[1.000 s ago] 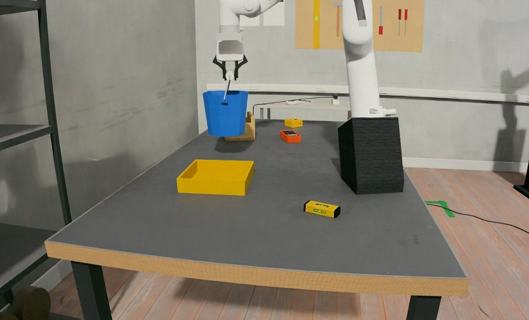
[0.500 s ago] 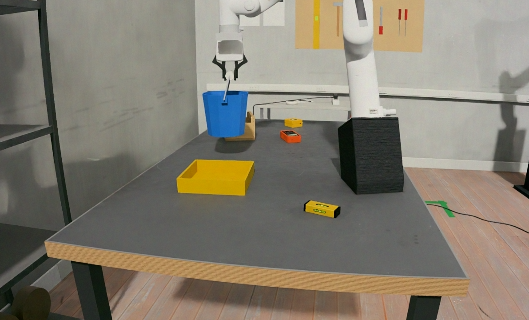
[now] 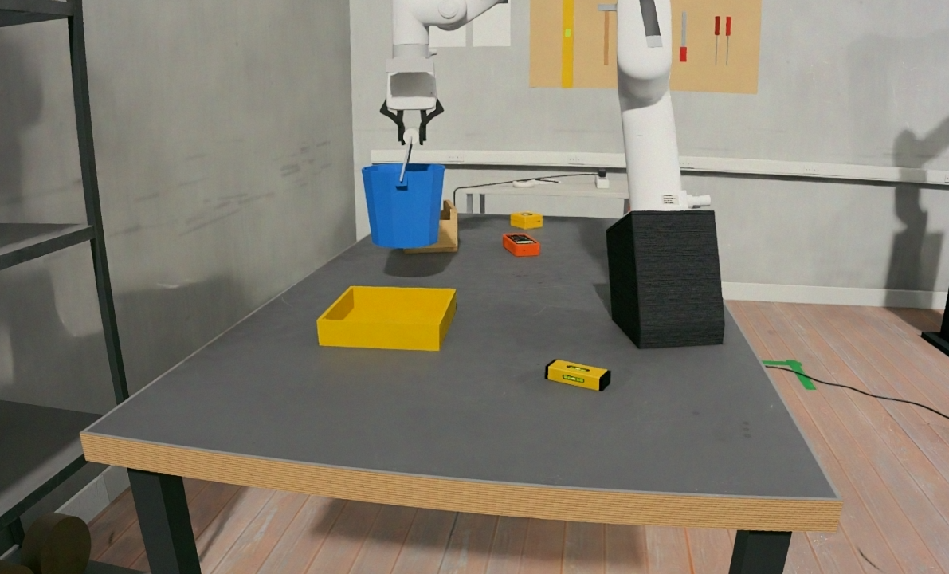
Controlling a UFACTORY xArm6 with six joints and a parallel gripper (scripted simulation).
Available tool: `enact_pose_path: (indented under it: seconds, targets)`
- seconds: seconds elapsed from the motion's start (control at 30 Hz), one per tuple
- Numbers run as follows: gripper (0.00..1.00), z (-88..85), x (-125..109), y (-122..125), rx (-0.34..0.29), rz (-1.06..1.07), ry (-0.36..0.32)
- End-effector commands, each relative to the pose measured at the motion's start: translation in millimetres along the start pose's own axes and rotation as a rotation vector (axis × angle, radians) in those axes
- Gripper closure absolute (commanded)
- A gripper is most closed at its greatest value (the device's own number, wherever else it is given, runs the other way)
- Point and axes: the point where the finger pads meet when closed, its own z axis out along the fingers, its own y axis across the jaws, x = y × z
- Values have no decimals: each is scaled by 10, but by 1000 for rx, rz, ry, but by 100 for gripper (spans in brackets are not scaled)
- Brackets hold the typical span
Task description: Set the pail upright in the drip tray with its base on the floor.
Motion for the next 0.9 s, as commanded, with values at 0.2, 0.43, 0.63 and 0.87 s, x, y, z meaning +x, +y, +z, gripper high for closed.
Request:
enact_pose_path:
  seconds: [0.2, 0.43, 0.63, 0.87]
  targets:
    - [100, -18, 210, 21, -5, 1, -1]
    - [100, -18, 327, 25, -5, 1, -1]
    - [100, -18, 481, 31, -5, 1, -1]
    - [100, -18, 619, 36, -5, 1, -1]
